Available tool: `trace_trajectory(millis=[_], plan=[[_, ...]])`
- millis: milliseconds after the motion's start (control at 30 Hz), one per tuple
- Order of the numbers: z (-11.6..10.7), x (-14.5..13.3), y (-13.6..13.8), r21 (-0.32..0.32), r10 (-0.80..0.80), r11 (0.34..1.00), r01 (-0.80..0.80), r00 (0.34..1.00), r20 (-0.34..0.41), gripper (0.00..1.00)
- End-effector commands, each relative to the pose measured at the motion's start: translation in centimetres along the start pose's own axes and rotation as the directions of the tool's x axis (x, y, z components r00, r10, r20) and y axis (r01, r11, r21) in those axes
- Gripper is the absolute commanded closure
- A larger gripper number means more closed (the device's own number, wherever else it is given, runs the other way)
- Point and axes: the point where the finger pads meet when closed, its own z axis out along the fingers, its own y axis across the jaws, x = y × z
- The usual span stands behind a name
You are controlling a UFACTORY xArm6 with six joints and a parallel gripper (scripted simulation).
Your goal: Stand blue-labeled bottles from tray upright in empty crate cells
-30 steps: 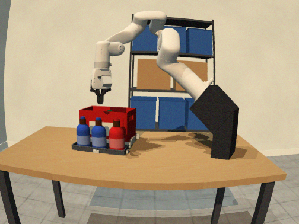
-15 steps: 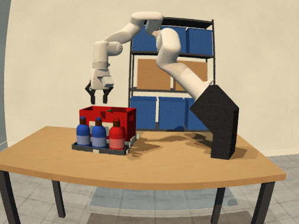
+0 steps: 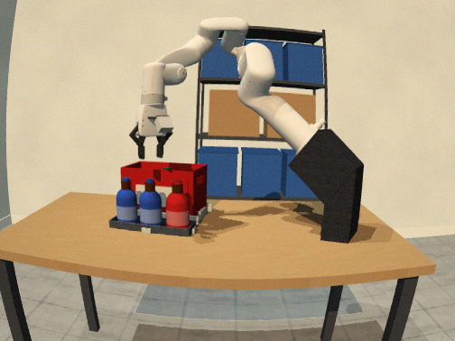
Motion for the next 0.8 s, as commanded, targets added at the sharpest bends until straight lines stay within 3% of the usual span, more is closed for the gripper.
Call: trace_trajectory(millis=[0,767], plan=[[-0.07,-0.06,0.08,-0.002,0.001,1.000,-0.001,1.000,0.000,0.35],[0.48,-0.06,0.10,-0.001,0.001,1.000,-0.001,1.000,-0.001,0.35]])
